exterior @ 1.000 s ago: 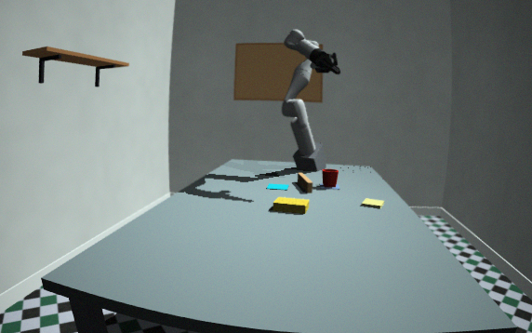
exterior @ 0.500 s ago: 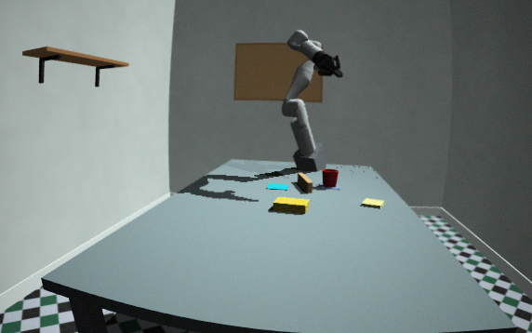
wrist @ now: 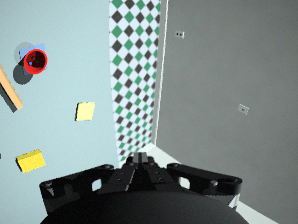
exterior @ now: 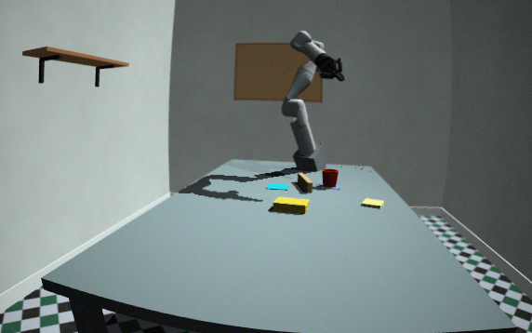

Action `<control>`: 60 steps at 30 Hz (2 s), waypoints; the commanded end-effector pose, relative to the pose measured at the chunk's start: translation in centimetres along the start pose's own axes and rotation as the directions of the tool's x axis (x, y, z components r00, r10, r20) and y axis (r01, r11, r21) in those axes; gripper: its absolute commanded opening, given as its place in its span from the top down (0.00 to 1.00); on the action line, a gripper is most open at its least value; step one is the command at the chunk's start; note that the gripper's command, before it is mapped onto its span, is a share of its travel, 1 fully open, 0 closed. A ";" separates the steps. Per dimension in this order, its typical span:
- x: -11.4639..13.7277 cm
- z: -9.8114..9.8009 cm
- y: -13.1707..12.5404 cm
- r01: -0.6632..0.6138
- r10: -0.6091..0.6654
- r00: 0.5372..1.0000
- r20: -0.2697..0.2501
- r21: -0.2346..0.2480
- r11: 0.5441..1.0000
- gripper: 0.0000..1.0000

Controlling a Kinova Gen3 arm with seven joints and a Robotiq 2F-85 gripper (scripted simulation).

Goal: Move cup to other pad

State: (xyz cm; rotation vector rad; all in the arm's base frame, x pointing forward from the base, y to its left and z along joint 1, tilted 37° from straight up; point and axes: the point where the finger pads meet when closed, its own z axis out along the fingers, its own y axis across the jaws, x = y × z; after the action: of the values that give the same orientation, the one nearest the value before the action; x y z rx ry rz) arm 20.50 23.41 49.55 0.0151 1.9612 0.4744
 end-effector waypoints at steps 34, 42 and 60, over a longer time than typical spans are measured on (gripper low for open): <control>2.1 3.7 -1.5 -0.112 0.116 0.993 -0.028 0.104 0.988 1.00; 3.2 5.5 -2.4 -0.167 0.175 0.984 -0.034 0.158 0.973 1.00; 4.2 7.2 -3.6 -0.222 0.234 0.972 -0.034 0.212 0.952 1.00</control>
State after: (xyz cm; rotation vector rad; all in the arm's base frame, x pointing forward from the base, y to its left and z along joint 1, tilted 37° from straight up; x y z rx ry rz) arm 25.28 23.59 42.53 0.3480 2.0678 0.4333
